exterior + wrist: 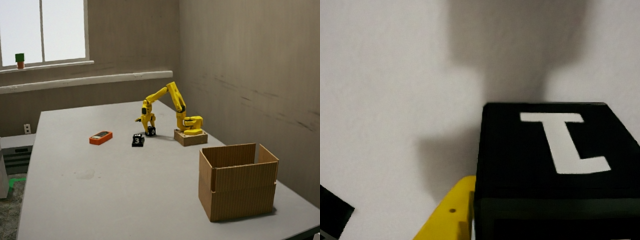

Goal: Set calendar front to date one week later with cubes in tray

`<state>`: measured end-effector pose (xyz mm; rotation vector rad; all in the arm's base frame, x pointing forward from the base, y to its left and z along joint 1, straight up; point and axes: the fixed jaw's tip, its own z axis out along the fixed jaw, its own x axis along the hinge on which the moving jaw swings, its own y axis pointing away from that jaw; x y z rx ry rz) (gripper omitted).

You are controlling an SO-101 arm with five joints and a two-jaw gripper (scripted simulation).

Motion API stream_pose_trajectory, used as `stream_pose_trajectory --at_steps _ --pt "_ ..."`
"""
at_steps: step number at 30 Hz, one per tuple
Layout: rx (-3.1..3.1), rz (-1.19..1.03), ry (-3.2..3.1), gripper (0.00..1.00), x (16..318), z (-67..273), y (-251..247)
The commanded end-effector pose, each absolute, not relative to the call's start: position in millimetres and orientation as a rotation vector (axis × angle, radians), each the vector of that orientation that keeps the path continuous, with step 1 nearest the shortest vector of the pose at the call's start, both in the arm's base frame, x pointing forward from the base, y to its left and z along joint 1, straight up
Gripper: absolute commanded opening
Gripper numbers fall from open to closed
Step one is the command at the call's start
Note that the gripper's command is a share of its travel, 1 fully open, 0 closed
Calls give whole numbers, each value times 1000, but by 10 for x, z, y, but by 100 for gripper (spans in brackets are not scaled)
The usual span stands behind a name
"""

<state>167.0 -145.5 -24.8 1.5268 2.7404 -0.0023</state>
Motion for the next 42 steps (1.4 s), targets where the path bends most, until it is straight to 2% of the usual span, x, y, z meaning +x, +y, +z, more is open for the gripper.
stream_pose_trajectory --at_steps 1,21,33,42 --pt "1535 2 2747 24 1634 -268 -1451" --pt "1535 2 2747 1 1634 -268 -1451" --pt "1535 2 2747 0 1636 -250 -1453" --pt "1535 2 2747 0 1650 -48 -1464"
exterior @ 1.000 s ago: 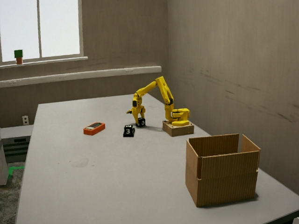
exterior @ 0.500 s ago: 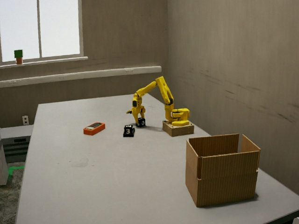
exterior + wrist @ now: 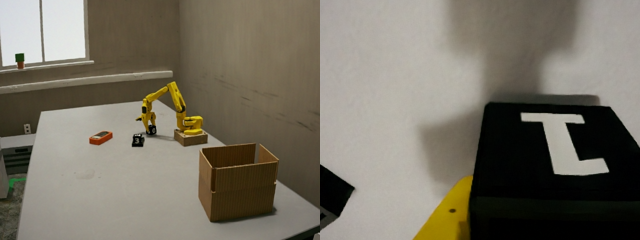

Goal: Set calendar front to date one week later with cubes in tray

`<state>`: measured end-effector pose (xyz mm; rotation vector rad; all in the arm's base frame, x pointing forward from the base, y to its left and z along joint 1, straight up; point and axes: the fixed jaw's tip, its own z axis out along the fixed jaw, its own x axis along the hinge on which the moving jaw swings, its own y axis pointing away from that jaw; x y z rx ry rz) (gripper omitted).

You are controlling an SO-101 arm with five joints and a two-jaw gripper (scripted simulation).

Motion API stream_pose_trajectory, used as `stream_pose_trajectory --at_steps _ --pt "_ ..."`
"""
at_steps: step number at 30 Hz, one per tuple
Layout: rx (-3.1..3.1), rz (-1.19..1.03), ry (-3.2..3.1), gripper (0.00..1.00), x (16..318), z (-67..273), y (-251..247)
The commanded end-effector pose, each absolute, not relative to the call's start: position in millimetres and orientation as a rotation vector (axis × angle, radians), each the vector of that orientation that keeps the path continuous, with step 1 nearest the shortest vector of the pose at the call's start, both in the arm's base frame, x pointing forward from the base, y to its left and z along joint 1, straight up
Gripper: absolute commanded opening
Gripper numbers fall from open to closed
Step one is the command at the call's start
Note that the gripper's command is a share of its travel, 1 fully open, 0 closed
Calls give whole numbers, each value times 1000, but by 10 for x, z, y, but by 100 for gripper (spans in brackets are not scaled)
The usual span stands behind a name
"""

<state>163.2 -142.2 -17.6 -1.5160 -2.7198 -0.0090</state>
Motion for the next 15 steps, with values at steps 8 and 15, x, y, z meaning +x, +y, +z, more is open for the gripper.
stream_pose_trajectory --at_steps 8,15 --pt "-1530 -2 -2738 0 1648 133 -1461" --pt "-1530 -2 -2738 0 1641 237 -1453"
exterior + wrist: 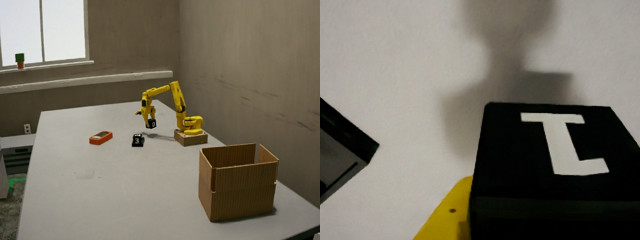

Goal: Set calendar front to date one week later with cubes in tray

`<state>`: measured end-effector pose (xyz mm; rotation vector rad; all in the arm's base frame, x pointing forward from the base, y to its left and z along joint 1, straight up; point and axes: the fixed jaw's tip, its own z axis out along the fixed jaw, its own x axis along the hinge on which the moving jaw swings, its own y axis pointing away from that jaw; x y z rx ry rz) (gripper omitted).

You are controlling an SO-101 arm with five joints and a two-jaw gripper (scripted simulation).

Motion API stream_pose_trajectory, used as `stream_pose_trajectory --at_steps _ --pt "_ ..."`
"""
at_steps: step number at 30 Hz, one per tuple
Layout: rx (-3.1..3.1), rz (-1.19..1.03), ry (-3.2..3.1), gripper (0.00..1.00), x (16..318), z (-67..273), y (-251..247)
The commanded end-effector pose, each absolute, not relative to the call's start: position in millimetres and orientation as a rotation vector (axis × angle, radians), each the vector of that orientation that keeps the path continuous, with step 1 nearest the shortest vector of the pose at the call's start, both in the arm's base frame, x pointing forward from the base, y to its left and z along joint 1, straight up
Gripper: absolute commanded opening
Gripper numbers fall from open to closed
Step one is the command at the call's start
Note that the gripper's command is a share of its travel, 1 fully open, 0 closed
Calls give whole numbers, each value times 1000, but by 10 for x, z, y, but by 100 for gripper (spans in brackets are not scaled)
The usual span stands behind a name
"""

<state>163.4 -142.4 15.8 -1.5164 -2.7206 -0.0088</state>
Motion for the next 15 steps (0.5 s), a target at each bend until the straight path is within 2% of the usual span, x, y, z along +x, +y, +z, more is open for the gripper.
stream_pose_trajectory --at_steps 1,15 --pt "-1530 -2 -2738 0 1641 240 -1453" --pt "-1484 -2 -2763 0 1636 239 -1451"
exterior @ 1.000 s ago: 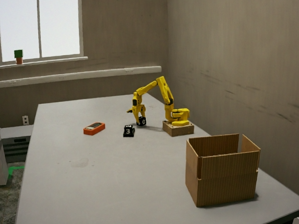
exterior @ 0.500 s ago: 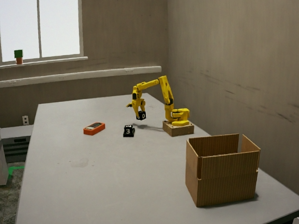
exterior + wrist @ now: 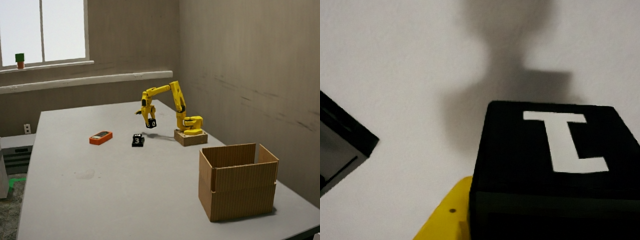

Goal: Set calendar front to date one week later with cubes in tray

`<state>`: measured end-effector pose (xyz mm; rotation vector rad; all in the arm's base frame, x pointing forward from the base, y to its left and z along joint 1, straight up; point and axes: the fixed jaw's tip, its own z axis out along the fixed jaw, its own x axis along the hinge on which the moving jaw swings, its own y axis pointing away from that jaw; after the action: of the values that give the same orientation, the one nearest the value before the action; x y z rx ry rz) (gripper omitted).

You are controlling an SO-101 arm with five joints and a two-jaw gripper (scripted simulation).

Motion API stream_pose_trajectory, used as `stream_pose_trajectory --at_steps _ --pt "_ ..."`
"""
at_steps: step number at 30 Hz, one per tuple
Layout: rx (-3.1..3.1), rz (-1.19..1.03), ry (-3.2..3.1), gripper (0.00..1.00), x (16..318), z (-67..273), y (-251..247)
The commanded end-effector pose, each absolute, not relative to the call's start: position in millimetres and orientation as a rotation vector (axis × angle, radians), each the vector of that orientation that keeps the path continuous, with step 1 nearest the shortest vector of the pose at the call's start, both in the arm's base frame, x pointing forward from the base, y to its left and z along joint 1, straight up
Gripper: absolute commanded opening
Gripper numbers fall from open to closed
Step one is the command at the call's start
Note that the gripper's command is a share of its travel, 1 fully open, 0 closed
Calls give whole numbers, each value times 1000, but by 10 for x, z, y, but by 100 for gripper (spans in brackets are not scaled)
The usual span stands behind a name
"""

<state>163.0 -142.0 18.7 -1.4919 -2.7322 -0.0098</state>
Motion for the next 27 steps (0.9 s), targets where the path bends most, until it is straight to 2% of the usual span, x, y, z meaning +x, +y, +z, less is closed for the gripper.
stream_pose_trajectory --at_steps 1,11,27 --pt "-1469 -2 -2771 0 1634 239 -1450" --pt "-1265 -3 -2870 0 1611 230 -1441" --pt "-522 -5 -3093 0 1523 200 -1417"
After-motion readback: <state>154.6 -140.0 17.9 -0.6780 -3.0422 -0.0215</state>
